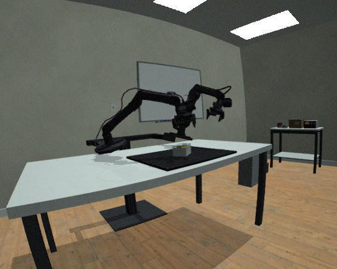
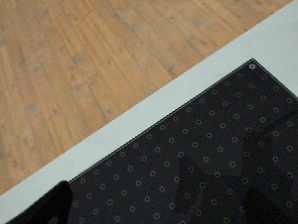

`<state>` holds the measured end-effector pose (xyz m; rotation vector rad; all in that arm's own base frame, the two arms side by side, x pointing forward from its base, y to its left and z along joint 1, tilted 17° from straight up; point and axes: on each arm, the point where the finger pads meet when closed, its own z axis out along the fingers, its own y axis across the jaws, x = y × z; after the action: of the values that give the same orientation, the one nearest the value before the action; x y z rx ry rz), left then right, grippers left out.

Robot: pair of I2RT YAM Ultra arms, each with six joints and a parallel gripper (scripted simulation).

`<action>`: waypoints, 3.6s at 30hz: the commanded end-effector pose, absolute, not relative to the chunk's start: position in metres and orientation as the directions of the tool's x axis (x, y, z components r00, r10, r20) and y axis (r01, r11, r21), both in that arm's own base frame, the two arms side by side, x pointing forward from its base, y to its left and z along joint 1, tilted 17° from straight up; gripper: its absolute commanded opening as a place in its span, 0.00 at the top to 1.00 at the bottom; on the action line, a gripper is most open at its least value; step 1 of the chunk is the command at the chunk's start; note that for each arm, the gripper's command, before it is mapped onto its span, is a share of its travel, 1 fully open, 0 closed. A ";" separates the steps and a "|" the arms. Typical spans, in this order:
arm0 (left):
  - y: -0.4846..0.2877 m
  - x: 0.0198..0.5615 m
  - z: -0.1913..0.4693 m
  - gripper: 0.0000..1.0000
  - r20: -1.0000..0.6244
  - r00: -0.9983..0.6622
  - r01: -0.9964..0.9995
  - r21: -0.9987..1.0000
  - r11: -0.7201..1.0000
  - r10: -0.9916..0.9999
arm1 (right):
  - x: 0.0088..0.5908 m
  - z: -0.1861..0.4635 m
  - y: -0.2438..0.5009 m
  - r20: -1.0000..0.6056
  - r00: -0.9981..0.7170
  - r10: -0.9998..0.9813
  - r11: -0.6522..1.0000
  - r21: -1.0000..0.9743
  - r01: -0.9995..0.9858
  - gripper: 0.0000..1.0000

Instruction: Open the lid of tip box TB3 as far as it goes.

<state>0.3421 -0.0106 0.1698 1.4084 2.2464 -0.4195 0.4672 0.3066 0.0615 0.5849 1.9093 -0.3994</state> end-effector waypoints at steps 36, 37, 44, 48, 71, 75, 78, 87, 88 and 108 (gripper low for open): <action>-0.084 0.471 0.012 0.00 -0.756 -0.227 0.732 0.283 0.619 0.614 | 0.347 0.023 0.315 -0.647 -0.616 -0.448 0.894 -0.316 -0.318 0.00; -0.088 0.470 0.009 0.00 -0.766 -0.218 0.726 0.287 0.625 0.605 | 0.342 0.020 0.314 -0.630 -0.613 -0.477 0.878 -0.320 -0.355 0.00; -0.107 0.465 0.002 0.00 -0.824 -0.157 0.690 0.303 0.658 0.545 | 0.313 0.008 0.308 -0.527 -0.584 -0.617 0.782 -0.332 -0.527 0.00; -0.124 0.452 0.000 0.00 -0.871 -0.099 0.665 0.302 0.683 0.481 | 0.293 0.001 0.305 -0.460 -0.540 -0.705 0.699 -0.321 -0.639 0.00; -0.206 0.326 -0.070 0.00 -0.886 -0.029 0.841 0.228 0.491 0.462 | 0.281 -0.002 0.299 -0.423 -0.513 -0.747 0.652 -0.314 -0.690 0.00; -0.205 0.320 -0.077 0.00 -0.877 -0.048 0.847 0.218 0.485 0.478 | 0.281 -0.002 0.299 -0.423 -0.513 -0.747 0.652 -0.314 -0.690 0.00; -0.205 0.320 -0.078 0.00 -0.876 -0.050 0.848 0.216 0.484 0.479 | 0.281 -0.002 0.299 -0.423 -0.513 -0.747 0.652 -0.314 -0.690 0.00; -0.215 0.332 -0.080 0.00 -0.880 -0.040 0.838 0.228 0.496 0.473 | 0.285 -0.003 0.299 -0.423 -0.518 -0.743 0.657 -0.314 -0.686 0.00; -0.216 0.333 -0.081 0.00 -0.880 -0.040 0.838 0.228 0.496 0.473 | 0.285 -0.003 0.299 -0.423 -0.518 -0.743 0.657 -0.314 -0.686 0.00; -0.235 0.346 -0.095 0.00 -0.878 -0.050 0.840 0.221 0.495 0.477 | 0.285 -0.003 0.299 -0.423 -0.518 -0.743 0.657 -0.314 -0.686 0.00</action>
<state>0.3454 -0.2291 -0.0836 1.1254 1.6637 -0.4191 0.2835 0.2916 -0.0161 -1.1112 2.3762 -0.1775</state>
